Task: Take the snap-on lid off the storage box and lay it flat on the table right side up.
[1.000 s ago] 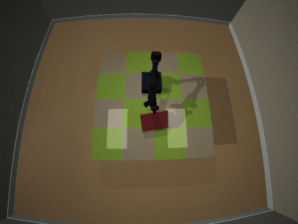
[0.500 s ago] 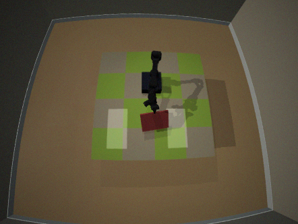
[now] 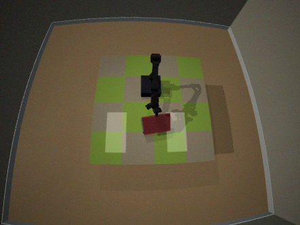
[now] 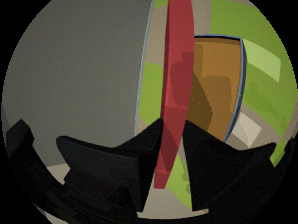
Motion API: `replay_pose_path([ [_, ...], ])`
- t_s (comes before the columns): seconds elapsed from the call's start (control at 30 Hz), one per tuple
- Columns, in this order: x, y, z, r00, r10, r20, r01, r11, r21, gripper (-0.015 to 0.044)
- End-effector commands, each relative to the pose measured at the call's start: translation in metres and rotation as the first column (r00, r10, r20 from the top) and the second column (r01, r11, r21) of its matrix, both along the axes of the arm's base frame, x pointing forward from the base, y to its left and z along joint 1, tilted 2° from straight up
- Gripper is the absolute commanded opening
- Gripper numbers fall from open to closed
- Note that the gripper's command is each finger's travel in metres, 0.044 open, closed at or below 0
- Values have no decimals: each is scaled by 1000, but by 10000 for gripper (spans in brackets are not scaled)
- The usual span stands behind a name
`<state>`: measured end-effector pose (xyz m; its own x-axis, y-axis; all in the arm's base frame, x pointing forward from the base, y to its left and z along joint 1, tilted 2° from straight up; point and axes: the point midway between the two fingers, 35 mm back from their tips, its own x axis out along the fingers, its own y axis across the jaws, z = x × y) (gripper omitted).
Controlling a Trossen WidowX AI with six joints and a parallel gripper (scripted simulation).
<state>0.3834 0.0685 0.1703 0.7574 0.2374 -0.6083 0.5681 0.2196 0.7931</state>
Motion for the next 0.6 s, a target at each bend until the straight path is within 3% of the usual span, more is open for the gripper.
replay_pose_path([
  [0.0,-3,6,2,1000,-3,11,3,1000,4,0],
  [0.57,-18,37,1,1000,-3,9,3,1000,7,0],
])
